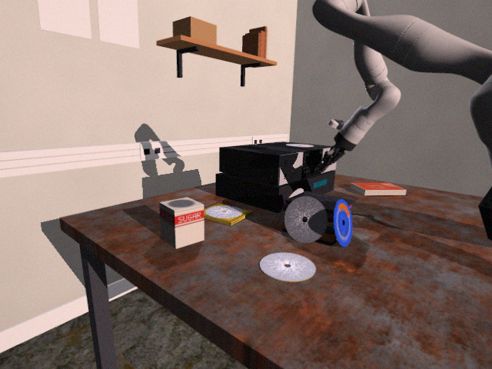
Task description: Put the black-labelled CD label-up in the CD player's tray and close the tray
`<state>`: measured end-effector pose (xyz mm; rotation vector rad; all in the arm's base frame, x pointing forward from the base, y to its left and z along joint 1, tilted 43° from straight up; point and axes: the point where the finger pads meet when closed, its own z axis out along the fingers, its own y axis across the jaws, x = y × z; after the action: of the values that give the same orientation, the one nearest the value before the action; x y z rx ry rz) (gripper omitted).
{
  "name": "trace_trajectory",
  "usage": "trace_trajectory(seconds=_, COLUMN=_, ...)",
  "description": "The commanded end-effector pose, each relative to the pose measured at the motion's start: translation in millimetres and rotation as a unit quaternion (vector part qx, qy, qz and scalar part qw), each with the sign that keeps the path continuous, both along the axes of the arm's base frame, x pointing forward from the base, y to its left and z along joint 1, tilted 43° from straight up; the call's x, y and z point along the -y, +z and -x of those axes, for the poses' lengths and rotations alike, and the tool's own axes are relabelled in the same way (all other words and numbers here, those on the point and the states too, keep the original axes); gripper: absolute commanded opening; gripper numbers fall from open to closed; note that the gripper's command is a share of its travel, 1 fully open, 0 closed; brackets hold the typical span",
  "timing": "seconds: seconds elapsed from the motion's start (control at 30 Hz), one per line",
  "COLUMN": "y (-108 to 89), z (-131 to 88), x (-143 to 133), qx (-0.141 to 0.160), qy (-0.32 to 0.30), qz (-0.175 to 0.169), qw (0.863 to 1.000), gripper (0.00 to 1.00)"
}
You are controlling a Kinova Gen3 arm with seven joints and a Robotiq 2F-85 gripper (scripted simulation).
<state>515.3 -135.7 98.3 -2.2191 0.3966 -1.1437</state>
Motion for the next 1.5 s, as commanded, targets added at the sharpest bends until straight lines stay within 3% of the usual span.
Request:
trace_trajectory(seconds=0.0, y=2.3, z=0, x=3, qx=0.002, qy=-0.002, qz=0.001, qw=1.000, gripper=0.10)
trace_trajectory(seconds=0.93, y=67.2, z=30, x=56, qx=0.002, qy=-0.002, qz=0.001, qw=1.000, gripper=0.10)
trace_trajectory(seconds=1.47, y=72.3, z=32, x=60, qx=0.001, qy=-0.002, qz=0.001, qw=1.000, gripper=0.10)
